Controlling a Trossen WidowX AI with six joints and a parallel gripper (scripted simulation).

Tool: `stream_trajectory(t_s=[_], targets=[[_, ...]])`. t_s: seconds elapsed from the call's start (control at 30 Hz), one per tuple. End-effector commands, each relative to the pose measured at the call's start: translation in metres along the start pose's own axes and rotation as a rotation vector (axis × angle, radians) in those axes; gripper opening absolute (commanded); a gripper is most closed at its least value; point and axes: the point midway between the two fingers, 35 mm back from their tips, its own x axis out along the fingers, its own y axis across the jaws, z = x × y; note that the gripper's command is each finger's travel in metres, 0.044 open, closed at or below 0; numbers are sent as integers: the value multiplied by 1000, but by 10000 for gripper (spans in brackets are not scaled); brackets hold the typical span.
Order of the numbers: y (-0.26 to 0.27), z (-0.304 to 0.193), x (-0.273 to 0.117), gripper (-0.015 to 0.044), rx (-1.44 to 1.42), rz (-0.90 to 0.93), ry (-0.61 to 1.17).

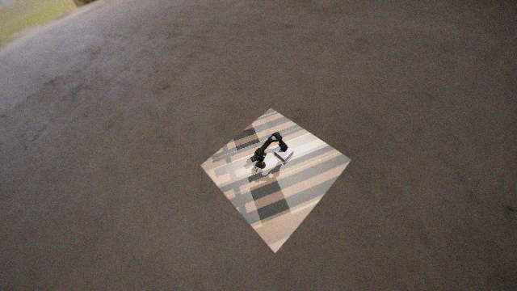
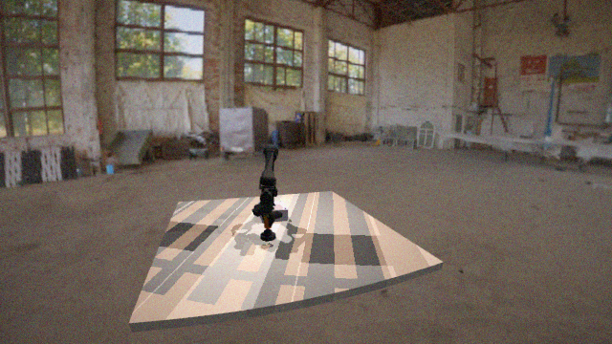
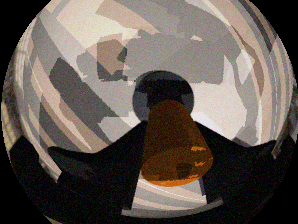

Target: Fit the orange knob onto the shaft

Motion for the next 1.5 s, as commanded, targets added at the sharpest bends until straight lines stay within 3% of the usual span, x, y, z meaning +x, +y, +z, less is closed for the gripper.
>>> stream_trajectory(t_s=[0.0,0.23,1.13,1.47], targets=[[1,1,-4,0,13,4,-3],[3,2,-6,0,214,5,-2],[0,0,-4,0,214,4,-2],[2,1,-5,0,423,5,-2]])
